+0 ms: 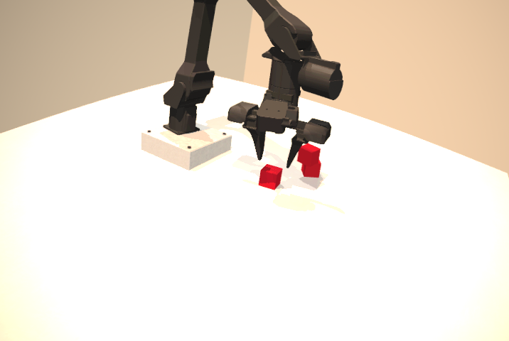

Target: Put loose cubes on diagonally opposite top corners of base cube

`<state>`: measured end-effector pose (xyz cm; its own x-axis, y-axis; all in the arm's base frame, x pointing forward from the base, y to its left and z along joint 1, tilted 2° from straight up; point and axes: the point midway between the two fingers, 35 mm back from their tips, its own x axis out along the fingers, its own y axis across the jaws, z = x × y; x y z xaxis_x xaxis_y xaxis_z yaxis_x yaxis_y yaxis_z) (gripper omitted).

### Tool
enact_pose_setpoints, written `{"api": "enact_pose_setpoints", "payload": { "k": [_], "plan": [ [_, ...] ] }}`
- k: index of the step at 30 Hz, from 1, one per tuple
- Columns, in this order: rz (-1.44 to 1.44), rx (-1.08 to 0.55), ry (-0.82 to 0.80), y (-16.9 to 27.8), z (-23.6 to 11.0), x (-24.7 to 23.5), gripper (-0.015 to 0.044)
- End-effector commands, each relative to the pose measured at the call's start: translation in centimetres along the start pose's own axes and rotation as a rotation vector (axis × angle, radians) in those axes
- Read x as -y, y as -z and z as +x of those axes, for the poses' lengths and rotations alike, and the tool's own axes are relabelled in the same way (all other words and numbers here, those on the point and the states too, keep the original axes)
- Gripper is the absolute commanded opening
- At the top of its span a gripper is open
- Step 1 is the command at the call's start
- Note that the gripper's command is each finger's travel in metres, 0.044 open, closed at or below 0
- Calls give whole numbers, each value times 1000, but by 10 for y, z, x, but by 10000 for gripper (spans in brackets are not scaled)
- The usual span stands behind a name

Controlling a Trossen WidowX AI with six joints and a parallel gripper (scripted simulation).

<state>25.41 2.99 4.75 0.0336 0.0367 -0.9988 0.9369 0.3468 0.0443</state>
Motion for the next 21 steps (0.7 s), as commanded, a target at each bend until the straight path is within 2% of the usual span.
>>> {"api": "enact_pose_setpoints", "payload": {
  "k": [1,15,21],
  "plan": [
    [3,-3,9,1,10,2,265],
    [3,-3,10,1,30,2,265],
    [3,-3,10,1,30,2,107]
  ]
}}
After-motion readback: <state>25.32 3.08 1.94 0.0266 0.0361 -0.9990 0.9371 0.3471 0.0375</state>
